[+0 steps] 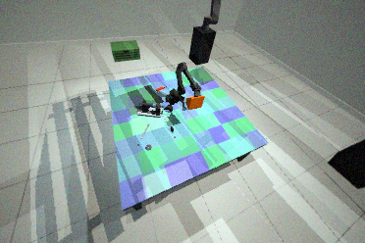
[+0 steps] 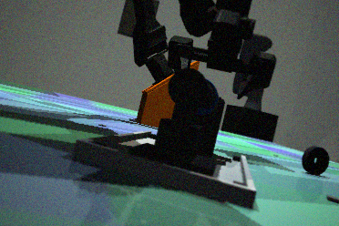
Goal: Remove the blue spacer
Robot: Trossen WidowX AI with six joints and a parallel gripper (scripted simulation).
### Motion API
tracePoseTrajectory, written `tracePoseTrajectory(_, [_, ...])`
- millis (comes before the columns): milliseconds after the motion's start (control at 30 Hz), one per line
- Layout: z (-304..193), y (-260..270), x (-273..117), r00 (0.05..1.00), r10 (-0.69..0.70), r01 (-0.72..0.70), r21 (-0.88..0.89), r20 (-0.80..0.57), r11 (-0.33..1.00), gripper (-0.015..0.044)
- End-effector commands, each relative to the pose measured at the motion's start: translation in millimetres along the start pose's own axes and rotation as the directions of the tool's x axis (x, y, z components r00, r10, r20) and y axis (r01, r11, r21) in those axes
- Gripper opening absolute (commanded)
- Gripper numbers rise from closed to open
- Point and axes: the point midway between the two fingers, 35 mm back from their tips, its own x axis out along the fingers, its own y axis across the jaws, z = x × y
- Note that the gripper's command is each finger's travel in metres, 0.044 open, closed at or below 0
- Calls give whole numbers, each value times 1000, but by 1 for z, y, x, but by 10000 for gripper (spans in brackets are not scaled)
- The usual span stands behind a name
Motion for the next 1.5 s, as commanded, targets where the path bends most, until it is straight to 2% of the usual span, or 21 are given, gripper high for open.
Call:
tracePoseTrajectory(0, [1, 0, 0, 1000, -5, 5, -2, 2, 1000, 440])
tracePoseTrajectory(867, [-3, 0, -3, 1000, -5, 5, -2, 2, 1000, 440])
tracePoseTrajectory(1467, [-3, -1, 24, 1000, -4, 4, -1, -1, 1000, 440])
